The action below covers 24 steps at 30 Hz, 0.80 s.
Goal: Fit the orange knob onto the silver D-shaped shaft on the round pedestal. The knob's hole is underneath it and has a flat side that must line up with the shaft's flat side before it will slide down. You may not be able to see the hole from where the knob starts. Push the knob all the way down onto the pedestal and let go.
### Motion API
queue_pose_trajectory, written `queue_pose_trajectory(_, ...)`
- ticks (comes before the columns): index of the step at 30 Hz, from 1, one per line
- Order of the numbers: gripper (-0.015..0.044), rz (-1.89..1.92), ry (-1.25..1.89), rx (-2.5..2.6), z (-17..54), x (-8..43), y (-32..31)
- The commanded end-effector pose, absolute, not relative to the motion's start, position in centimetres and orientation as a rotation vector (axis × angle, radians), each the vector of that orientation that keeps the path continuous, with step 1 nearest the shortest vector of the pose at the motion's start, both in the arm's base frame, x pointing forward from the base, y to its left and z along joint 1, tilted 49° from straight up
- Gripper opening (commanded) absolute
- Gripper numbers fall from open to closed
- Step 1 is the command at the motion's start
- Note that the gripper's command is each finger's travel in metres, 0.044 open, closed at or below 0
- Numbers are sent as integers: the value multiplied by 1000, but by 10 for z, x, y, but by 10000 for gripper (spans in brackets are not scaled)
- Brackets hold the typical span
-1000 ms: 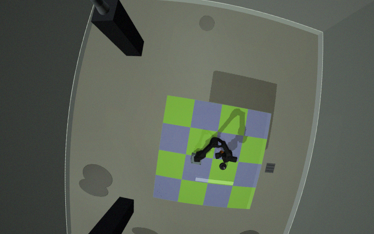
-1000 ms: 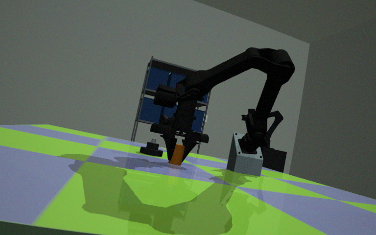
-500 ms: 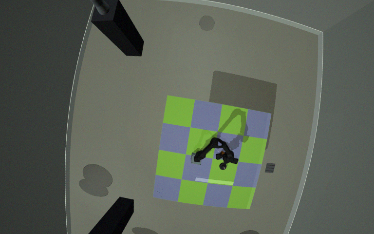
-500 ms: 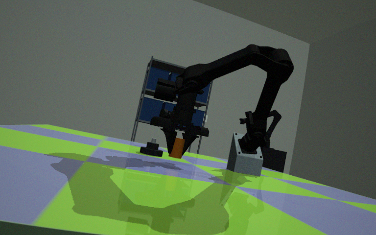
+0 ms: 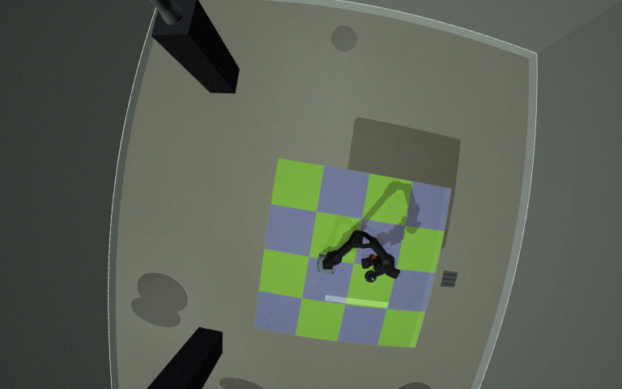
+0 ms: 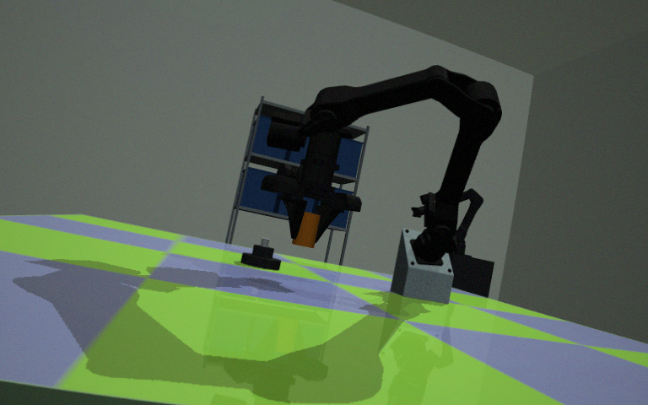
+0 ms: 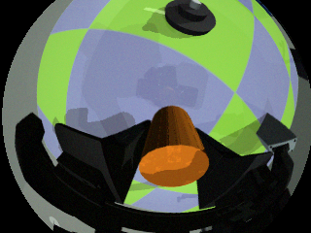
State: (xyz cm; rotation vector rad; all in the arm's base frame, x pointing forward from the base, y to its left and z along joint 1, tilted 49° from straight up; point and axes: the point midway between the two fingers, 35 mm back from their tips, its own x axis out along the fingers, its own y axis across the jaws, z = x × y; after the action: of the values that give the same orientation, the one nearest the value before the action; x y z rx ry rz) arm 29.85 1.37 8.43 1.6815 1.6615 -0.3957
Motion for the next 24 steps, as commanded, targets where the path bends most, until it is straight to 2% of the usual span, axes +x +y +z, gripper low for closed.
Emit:
queue_pose_trajectory(1,0,-395,1657,1677,92,299,3)
queue_pose_trajectory(24,0,-381,1666,1686,131,292,-44)
